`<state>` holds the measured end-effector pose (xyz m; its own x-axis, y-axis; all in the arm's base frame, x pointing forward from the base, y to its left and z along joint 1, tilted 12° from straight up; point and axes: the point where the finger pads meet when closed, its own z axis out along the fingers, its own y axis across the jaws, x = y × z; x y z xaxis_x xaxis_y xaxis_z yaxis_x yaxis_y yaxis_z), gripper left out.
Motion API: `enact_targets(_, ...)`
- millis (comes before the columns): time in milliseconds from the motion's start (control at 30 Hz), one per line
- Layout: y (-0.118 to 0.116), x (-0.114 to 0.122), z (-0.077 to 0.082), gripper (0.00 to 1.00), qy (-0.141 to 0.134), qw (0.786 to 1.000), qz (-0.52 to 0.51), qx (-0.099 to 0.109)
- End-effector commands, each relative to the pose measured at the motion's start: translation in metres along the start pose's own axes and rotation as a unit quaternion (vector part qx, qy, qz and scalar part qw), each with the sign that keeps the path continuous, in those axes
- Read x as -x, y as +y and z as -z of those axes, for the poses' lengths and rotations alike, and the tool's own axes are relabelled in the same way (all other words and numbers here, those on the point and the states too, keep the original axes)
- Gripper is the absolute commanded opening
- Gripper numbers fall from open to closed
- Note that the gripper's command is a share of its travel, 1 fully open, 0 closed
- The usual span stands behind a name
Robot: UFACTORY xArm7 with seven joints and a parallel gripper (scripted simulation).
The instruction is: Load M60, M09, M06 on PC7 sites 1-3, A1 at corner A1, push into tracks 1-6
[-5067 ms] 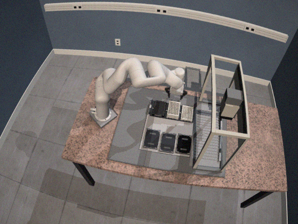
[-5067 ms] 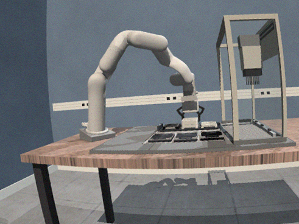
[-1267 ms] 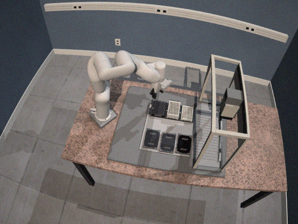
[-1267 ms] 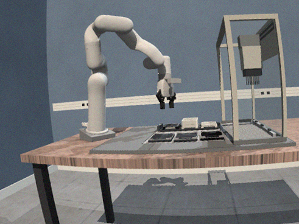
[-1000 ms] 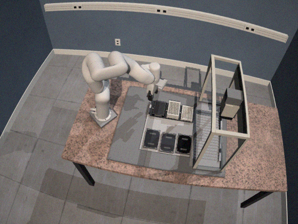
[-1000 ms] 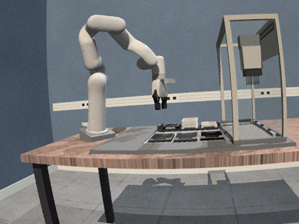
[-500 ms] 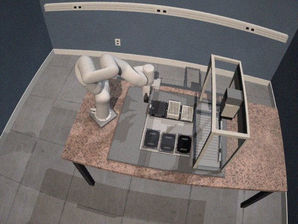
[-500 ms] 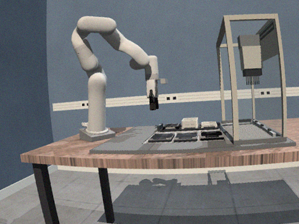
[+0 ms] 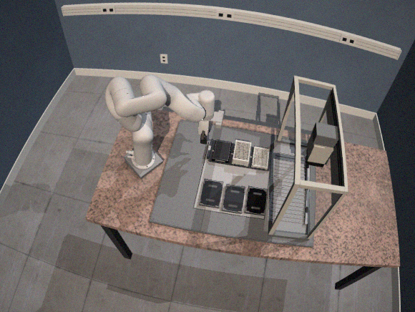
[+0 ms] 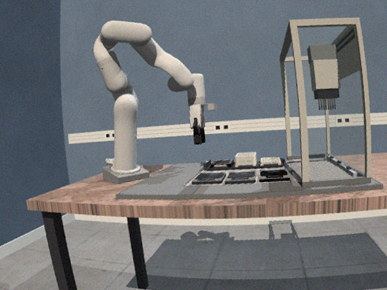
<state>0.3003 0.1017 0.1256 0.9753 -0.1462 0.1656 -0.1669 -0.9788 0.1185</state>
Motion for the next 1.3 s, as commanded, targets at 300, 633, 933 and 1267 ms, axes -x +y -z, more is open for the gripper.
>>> enact_targets(300,-0.001,-0.001,-0.017,0.82,0.001,1.000,0.000,-0.001)
enact_targets(633,-0.001,-0.001,-0.030,0.82,0.001,1.000,0.000,-0.001)
enact_targets(933,-0.001,-0.001,-0.045,0.82,0.001,1.000,0.000,-0.001)
enact_targets(1267,-0.001,-0.001,-0.059,0.82,0.001,1.000,0.000,-0.001)
